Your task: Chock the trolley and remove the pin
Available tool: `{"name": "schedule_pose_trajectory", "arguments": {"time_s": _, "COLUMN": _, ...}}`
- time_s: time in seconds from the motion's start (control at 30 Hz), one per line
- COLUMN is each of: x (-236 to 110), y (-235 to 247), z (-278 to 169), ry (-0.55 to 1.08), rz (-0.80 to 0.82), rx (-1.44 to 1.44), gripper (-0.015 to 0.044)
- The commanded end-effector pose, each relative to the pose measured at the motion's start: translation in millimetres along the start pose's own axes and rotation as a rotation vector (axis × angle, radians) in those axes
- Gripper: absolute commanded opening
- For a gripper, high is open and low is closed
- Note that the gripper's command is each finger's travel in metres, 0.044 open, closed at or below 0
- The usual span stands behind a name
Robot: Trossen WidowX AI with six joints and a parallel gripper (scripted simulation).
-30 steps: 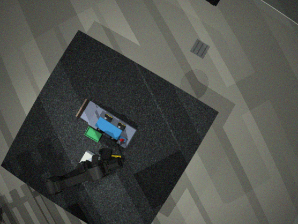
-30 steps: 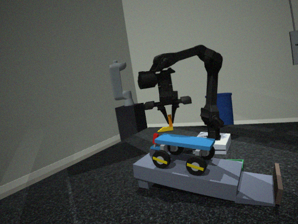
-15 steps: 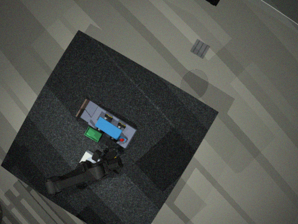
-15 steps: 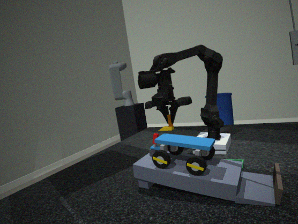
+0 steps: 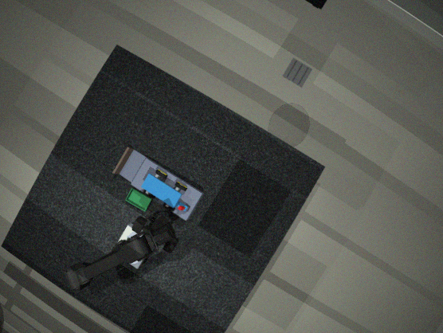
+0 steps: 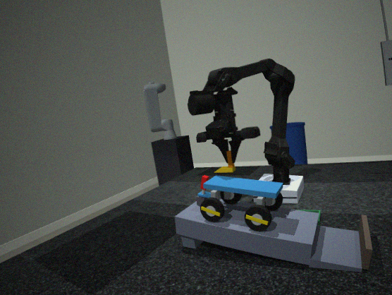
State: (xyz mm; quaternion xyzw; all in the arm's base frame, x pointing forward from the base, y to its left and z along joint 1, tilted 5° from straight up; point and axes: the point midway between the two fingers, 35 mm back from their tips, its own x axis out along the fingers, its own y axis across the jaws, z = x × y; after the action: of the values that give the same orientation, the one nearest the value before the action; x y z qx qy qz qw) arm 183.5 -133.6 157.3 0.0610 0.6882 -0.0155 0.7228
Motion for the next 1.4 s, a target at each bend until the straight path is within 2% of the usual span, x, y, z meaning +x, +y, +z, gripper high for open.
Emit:
{"name": "schedule_pose_trajectory", "arguments": {"time_s": 0.0, "x": 2, "y": 16, "z": 3, "ry": 0.008, "rz": 0.007, "rx": 0.005, "gripper": 0.0}}
{"name": "schedule_pose_trajectory", "arguments": {"time_s": 1.37, "x": 11, "y": 156, "z": 37, "ry": 0.004, "rz": 0.019, "rx": 0.005, "gripper": 0.0}}
